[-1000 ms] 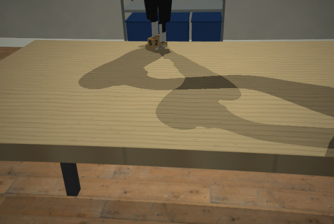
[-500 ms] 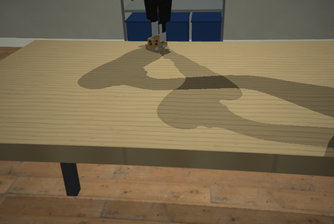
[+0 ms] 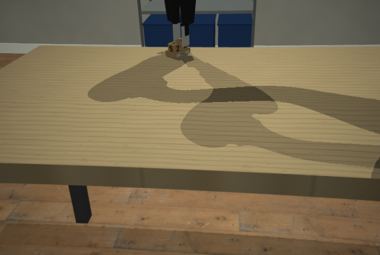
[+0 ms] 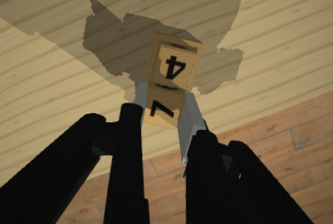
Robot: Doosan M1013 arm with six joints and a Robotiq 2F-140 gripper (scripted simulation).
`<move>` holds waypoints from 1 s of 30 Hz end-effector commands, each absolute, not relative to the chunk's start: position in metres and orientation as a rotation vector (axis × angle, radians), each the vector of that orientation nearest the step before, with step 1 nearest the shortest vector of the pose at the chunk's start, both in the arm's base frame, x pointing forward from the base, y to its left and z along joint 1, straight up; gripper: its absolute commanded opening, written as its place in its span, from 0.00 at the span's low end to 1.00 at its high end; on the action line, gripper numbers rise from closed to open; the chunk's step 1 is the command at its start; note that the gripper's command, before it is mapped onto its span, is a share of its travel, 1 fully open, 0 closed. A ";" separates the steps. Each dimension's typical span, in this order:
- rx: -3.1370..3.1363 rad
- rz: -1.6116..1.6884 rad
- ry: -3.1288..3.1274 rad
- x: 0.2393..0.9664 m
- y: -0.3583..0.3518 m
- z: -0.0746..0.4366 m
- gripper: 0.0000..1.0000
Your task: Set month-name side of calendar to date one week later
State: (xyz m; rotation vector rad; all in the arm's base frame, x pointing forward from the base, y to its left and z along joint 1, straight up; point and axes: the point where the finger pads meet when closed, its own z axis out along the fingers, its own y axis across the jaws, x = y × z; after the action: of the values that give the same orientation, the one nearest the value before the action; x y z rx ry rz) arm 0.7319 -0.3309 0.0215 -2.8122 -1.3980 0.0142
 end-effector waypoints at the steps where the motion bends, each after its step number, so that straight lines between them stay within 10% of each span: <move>1: -2.810 0.010 -1.401 0.732 -0.332 0.041 0.24; 30: -2.803 0.010 -1.415 0.733 -0.331 0.114 0.24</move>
State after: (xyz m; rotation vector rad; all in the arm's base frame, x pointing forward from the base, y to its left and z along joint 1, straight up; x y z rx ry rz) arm 0.7317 -0.3310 0.1106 -2.8100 -1.4013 0.0159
